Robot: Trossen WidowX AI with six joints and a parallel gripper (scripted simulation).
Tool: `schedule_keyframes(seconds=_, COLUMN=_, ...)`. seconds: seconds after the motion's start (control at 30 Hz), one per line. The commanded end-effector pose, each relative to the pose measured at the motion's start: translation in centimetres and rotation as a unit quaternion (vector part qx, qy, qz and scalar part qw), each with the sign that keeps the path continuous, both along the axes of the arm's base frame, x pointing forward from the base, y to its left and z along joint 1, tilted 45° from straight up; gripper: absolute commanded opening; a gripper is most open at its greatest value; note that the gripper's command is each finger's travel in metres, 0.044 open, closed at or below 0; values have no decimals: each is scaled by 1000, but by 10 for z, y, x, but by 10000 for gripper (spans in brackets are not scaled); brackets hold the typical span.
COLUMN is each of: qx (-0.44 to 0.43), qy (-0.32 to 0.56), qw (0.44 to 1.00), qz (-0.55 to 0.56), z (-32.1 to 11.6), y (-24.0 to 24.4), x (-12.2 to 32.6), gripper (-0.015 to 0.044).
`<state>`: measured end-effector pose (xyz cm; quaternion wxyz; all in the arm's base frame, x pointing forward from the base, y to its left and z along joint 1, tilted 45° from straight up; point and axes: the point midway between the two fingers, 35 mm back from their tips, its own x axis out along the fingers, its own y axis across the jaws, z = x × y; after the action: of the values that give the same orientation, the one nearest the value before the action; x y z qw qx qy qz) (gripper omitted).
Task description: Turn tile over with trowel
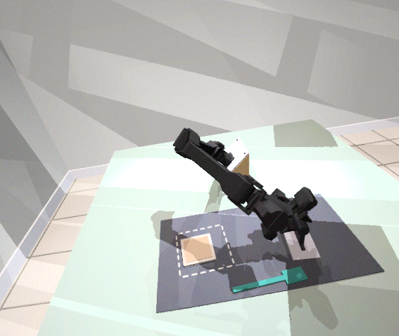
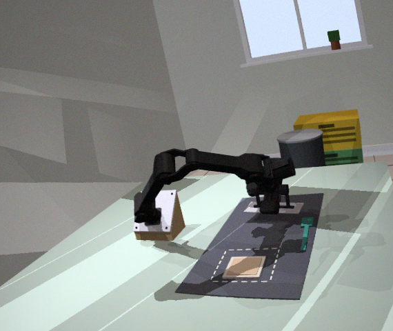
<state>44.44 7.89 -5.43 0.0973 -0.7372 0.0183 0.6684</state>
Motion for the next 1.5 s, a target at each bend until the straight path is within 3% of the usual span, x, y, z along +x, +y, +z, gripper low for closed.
schedule_keyframes(seconds=0.0, qx=0, qy=37, qw=998, qz=48, z=-23, y=28, x=-19, gripper=0)
schedule_keyframes(seconds=0.2, qx=-8, qy=75, qw=993, qz=94, z=-47, y=52, x=-42, gripper=0)
schedule_keyframes(seconds=1.03, qx=-9, qy=75, qw=993, qz=94, z=-72, y=25, x=-40, gripper=0)
schedule_keyframes(seconds=1.4, qx=-9, qy=75, qw=993, qz=94, z=-72, y=25, x=-40, gripper=289)
schedule_keyframes(seconds=1.47, qx=-9, qy=75, qw=993, qz=94, z=-72, y=25, x=-40, gripper=300)
